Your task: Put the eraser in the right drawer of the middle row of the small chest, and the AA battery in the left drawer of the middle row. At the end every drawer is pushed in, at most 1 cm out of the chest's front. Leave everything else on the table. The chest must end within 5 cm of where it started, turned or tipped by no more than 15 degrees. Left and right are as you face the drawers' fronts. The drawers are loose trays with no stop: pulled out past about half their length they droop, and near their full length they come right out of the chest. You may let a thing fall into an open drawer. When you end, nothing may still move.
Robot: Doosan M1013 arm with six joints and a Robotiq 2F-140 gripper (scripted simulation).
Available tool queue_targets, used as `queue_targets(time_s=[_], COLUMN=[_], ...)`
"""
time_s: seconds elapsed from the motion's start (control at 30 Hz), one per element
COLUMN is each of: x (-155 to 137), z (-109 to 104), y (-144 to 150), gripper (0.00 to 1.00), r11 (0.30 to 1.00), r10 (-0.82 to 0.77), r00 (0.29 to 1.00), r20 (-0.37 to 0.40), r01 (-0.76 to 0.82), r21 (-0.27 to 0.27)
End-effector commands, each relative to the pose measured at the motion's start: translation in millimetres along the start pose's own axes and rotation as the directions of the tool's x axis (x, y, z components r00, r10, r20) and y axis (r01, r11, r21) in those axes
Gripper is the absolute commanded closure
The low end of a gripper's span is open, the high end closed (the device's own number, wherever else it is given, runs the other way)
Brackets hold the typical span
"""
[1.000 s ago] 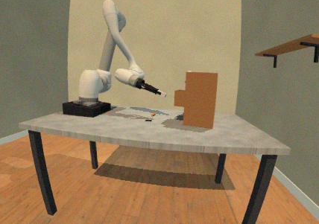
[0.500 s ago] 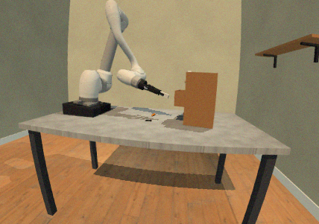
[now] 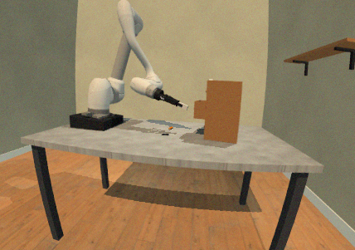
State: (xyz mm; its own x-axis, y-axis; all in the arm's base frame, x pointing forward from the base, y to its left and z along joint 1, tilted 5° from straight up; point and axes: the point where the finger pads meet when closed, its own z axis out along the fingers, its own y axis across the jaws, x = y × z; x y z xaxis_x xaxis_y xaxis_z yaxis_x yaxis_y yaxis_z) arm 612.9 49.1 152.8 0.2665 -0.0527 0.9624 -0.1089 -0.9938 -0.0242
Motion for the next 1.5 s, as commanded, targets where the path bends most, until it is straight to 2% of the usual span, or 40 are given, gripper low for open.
queue_targets(time_s=[0.0, 1.47], x=[2.5, 4.4], z=[2.3, 4.3], y=[1.2, 2.2], gripper=[1.0, 1.0], r11=[1.0, 1.0], r10=[0.002, 0.002], r00=[1.0, 1.0], r20=[-0.006, -0.006], r01=[-0.002, -0.002], r21=[-0.001, -0.001])
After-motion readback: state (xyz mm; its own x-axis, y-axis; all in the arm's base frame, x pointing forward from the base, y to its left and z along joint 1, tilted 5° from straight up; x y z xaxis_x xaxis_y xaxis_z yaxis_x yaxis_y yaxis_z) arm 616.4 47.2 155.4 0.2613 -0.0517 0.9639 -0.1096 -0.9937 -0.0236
